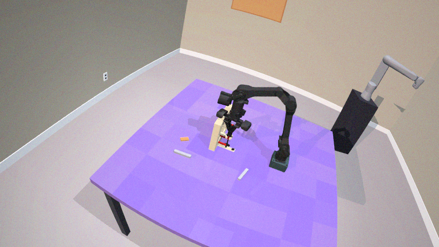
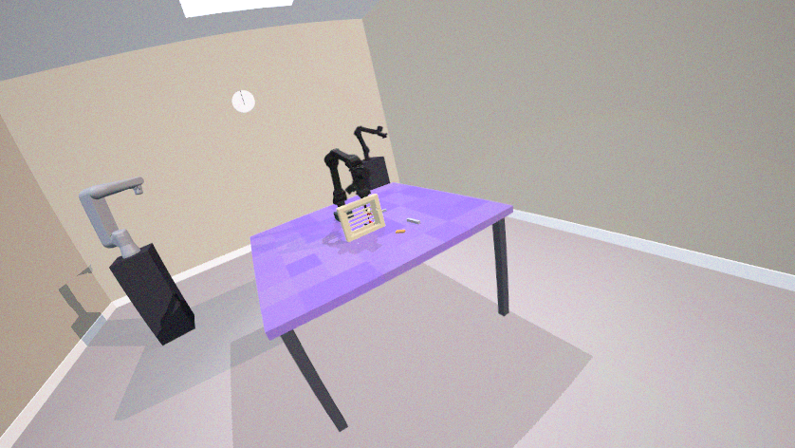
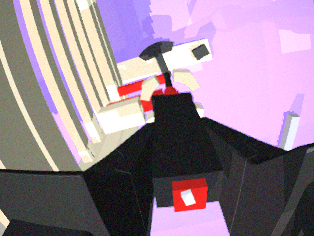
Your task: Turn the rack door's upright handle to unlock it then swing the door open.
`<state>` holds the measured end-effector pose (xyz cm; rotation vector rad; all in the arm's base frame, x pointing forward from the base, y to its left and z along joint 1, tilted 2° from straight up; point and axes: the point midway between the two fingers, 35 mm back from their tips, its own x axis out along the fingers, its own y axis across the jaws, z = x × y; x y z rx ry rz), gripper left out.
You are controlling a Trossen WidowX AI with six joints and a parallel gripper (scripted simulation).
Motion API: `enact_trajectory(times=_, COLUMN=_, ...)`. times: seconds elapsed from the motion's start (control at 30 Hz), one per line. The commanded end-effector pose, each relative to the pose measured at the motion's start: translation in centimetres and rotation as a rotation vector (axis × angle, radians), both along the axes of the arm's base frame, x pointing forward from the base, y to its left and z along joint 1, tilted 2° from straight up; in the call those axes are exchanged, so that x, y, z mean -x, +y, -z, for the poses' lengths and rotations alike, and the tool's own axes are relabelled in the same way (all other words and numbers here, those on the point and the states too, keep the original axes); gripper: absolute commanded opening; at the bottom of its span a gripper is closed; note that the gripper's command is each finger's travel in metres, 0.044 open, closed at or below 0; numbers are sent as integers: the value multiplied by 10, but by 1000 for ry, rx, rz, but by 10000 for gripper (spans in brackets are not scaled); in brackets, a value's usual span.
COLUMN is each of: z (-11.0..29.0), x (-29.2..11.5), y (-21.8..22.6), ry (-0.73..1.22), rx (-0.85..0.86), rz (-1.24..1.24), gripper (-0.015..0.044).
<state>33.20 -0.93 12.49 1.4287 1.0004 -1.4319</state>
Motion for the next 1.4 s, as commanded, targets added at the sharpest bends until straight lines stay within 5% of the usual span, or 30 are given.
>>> enact_trajectory(times=0.0, z=0, x=0, y=-1, ry=1, rx=5, rz=1, gripper=47)
enact_trajectory(times=0.2, z=0, x=0, y=-1, ry=1, rx=5, rz=1, gripper=9)
enact_trajectory(times=1.37, z=1, x=45, y=-14, ry=26, rx=18, rz=-622, gripper=9)
